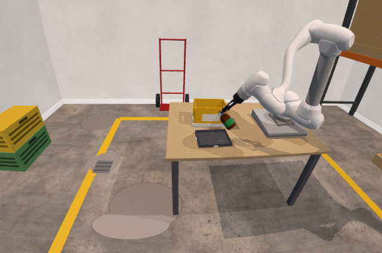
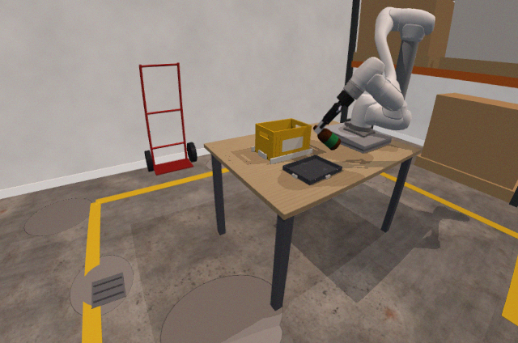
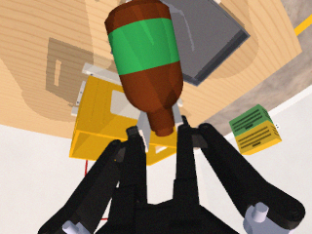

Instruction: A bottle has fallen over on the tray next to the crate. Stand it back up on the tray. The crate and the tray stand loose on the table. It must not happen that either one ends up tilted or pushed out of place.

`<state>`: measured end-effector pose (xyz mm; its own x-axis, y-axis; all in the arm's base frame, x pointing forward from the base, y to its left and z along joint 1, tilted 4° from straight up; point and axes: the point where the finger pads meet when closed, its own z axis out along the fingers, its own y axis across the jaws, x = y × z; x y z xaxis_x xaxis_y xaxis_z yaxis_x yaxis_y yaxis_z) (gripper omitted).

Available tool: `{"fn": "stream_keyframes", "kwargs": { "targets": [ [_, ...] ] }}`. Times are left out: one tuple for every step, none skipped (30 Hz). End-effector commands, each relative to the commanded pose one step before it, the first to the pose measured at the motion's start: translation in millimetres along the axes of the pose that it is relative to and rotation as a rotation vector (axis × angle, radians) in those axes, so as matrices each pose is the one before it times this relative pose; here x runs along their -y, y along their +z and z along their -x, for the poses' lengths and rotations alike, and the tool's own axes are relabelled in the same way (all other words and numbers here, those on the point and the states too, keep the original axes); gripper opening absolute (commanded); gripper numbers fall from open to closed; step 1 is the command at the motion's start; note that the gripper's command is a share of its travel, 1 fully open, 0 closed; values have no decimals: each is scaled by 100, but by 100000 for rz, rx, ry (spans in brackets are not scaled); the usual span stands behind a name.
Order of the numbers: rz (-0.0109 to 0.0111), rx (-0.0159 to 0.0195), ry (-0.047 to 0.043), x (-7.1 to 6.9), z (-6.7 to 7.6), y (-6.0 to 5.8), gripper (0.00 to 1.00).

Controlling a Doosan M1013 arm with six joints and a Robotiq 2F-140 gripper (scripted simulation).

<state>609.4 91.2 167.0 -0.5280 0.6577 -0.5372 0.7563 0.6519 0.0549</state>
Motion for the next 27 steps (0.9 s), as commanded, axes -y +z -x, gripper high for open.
{"fn": "stream_keyframes", "kwargs": {
  "targets": [
    [-397, 3405, -586, 117, -392, 49, 10],
    [68, 635, 5, -16, -8, -12, 10],
    [74, 601, 5, -17, -8, -13, 10],
    [77, 562, 5, -18, -7, -13, 10],
    [78, 520, 5, -19, -6, -13, 10],
    [78, 474, 5, -19, -5, -13, 10],
    [75, 426, 4, -18, -5, -12, 10],
    [70, 377, 4, -17, -4, -11, 10],
    [0, 0, 0, 0, 0, 0, 10],
    [0, 0, 0, 0, 0, 0, 10],
    [64, 327, 4, -15, -4, -10, 10],
    [56, 276, 3, -13, -3, -9, 10],
    [47, 227, 3, -11, -2, -8, 10],
    [38, 180, 2, -9, -2, -6, 10],
    [30, 136, 2, -7, -1, -5, 10],
    [21, 95, 1, -5, -1, -3, 10],
    [14, 61, 1, -3, -1, -2, 10],
    [7, 33, 0, -2, 0, -1, 10],
    [3, 13, 0, -1, 0, 0, 10],
    [0, 2, 0, 0, 0, 0, 10],
    [0, 0, 0, 0, 0, 0, 10],
    [0, 0, 0, 0, 0, 0, 10],
    [0, 0, 0, 0, 0, 0, 10],
    [0, 0, 0, 0, 0, 0, 10],
    [0, 0, 0, 0, 0, 0, 10],
    [0, 0, 0, 0, 0, 0, 10],
    [0, 0, 0, 0, 0, 0, 10]
  ]
}}
